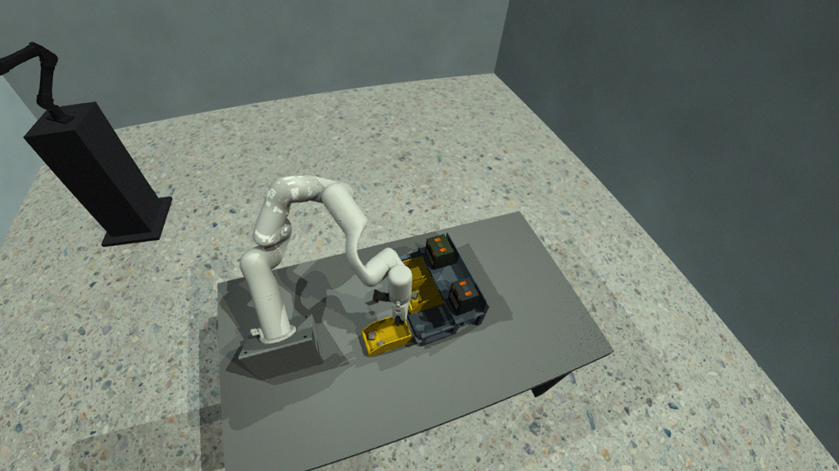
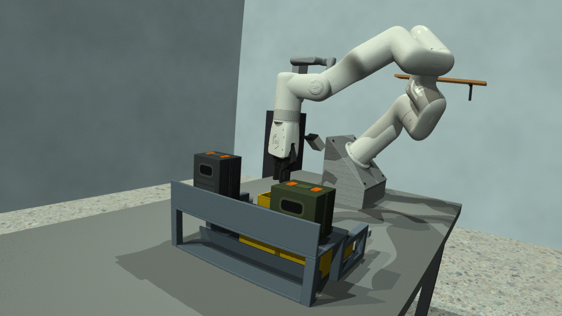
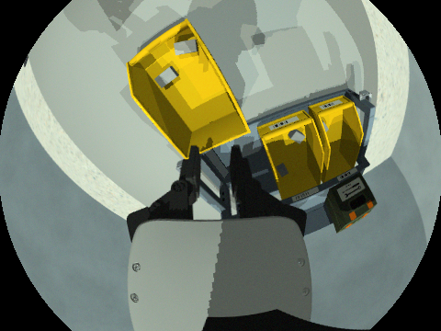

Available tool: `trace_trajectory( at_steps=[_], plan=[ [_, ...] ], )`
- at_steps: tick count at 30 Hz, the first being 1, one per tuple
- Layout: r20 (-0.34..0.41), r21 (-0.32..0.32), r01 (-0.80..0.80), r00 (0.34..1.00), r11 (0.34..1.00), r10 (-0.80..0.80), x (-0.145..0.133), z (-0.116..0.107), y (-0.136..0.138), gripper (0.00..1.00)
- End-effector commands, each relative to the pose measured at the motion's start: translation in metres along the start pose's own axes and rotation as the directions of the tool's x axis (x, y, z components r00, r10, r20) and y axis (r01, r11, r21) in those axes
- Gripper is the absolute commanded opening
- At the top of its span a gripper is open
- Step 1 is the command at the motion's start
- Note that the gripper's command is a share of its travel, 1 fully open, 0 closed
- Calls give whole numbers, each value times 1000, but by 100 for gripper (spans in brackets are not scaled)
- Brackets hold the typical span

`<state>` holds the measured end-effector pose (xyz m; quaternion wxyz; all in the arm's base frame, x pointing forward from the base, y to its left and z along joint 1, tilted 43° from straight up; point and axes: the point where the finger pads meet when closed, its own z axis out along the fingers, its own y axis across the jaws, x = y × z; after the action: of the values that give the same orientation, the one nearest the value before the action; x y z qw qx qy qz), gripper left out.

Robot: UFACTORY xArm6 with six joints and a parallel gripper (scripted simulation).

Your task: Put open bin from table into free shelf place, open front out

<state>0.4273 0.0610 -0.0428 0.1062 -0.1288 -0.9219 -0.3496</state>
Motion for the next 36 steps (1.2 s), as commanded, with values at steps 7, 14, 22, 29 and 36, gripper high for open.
trace_trajectory(
  at_steps=[7, 14, 22, 29, 36],
  plan=[
    [-9, 4, -124, 992, 992, 124, -22, 1, 1, 33],
    [-9, 6, -277, 961, 961, 277, -47, 2, 3, 33],
    [-9, 6, -277, 961, 961, 277, -47, 2, 3, 33],
    [-6, 8, -512, 859, 859, 512, -37, 1, 2, 33],
    [-6, 8, -512, 859, 859, 512, -37, 1, 2, 33]
  ],
)
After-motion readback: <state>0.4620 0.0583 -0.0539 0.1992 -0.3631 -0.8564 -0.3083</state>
